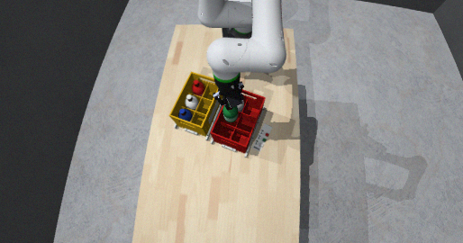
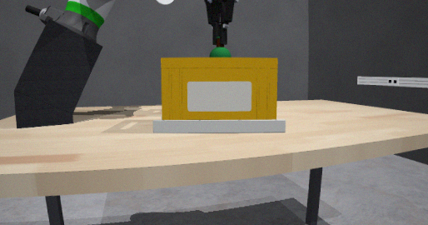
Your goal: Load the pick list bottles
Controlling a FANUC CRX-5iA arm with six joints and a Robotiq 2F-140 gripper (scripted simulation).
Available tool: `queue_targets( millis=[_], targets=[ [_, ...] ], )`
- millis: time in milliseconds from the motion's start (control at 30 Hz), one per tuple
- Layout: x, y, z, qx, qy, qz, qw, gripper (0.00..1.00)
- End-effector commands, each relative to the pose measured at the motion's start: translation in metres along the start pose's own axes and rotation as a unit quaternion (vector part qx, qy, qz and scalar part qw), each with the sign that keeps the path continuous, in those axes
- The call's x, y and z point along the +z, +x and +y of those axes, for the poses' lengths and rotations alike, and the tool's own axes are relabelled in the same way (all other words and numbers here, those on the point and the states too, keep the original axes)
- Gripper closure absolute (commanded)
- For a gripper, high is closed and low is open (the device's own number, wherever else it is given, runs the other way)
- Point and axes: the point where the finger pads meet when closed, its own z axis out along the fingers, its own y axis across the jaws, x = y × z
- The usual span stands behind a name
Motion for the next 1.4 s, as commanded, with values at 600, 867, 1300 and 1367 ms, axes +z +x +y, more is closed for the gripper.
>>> queue_targets(
  millis=[600,867,1300,1367],
  targets=[
    [0.018,0.001,0.001,0.000,-0.001,0.001,1.000,0.90],
    [0.024,0.001,0.001,0.000,-0.001,0.001,1.000,0.90],
    [0.035,0.001,0.000,0.000,-0.001,0.001,1.000,0.90],
    [0.037,0.001,0.001,0.000,-0.001,0.001,1.000,0.90]
  ],
)
